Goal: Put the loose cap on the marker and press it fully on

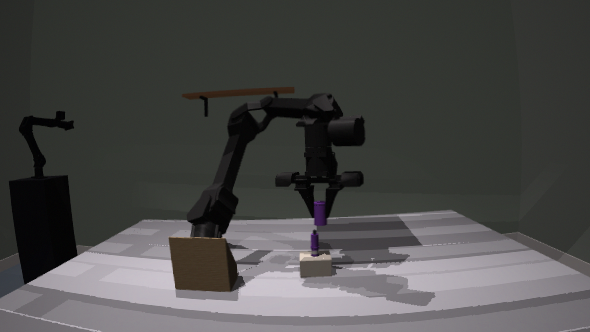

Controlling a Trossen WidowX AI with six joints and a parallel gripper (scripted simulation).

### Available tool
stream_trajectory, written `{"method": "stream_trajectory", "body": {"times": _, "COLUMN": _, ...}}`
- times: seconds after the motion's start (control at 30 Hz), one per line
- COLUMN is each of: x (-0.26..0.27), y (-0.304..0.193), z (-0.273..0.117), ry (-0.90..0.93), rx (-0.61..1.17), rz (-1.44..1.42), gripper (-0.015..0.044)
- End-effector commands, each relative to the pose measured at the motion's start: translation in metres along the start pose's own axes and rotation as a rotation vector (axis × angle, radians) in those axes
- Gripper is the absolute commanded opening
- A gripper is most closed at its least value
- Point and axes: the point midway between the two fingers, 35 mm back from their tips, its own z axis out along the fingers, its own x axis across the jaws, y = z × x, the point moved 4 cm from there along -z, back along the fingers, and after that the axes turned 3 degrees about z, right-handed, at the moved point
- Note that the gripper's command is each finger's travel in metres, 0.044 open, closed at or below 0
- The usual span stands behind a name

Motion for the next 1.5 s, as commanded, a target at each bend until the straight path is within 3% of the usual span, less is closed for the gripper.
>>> {"method": "stream_trajectory", "body": {"times": 0.0, "x": 0.012, "y": 0.007, "z": -0.001, "ry": 0.007, "rx": -0.006, "rz": 0.009, "gripper": 0.0000}}
{"method": "stream_trajectory", "body": {"times": 1.47, "x": 0.018, "y": 0.012, "z": 0.051, "ry": 0.007, "rx": -0.008, "rz": 0.008, "gripper": 0.0000}}
